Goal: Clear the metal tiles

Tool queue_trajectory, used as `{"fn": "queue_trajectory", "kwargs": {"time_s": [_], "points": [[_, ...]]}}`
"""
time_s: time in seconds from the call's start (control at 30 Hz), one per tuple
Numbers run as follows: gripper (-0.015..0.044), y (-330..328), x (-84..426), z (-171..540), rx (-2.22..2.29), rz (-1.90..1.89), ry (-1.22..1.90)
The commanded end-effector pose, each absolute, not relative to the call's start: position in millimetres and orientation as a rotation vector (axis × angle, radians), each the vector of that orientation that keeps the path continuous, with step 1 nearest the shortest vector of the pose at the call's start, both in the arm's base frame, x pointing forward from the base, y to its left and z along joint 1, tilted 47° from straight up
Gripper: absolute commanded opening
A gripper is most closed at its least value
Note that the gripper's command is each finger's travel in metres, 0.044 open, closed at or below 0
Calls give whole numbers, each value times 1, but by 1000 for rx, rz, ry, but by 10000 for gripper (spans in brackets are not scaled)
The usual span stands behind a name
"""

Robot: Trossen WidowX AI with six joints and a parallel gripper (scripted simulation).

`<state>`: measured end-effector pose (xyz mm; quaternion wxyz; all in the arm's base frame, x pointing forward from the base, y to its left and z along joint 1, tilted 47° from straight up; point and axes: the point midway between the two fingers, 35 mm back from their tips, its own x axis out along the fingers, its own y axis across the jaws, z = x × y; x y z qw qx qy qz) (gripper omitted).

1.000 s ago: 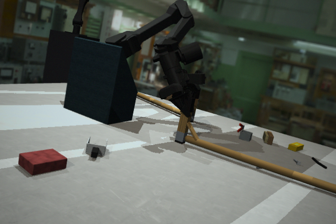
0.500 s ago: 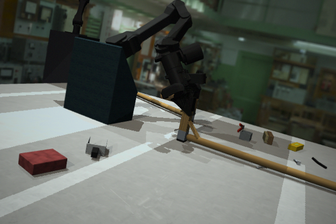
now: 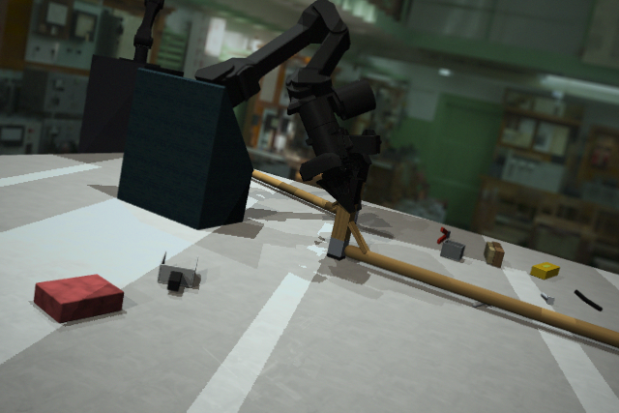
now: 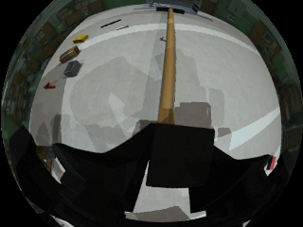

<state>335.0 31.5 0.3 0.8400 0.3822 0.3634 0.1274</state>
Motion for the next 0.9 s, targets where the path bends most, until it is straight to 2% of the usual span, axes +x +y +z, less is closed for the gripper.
{"fn": "queue_trajectory", "kwargs": {"time_s": [0.0,0.87], "points": [[0,32,338,6,803,273,757],[0,29,380,12,798,283,750]]}}
